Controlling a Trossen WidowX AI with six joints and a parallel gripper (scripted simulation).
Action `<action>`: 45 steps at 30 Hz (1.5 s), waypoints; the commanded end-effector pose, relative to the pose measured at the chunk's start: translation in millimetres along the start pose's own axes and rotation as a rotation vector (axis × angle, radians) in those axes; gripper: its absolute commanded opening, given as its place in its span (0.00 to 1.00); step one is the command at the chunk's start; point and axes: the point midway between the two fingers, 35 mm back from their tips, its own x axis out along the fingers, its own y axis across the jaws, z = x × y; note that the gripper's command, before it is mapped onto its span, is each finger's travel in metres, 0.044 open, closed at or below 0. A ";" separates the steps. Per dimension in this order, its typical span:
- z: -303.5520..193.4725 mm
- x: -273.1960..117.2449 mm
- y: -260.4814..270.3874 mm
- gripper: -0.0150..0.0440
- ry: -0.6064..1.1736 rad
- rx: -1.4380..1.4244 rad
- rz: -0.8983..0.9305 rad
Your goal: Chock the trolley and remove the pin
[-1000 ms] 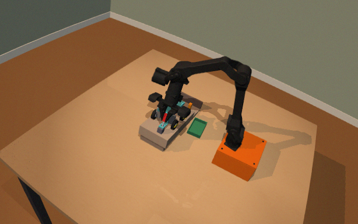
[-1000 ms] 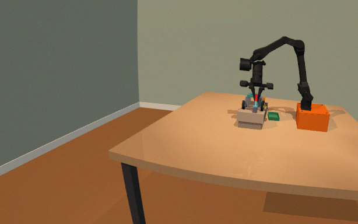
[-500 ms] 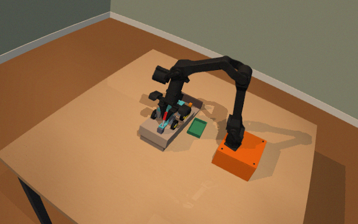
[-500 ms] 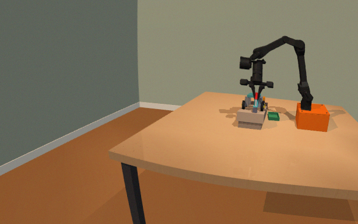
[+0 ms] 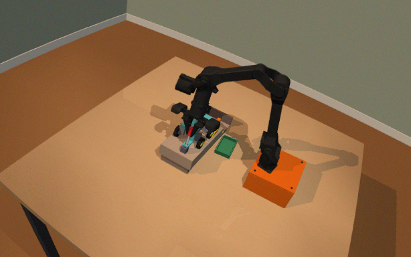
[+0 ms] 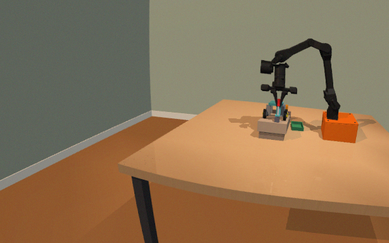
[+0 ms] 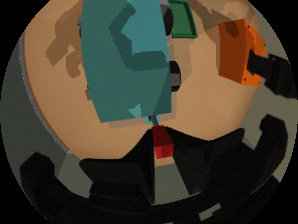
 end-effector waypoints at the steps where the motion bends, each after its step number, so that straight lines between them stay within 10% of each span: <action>1: -2.3 -4.8 0.7 0.25 0.008 -0.005 0.006; 45: -28.8 -11.3 1.1 0.25 0.010 -0.005 0.006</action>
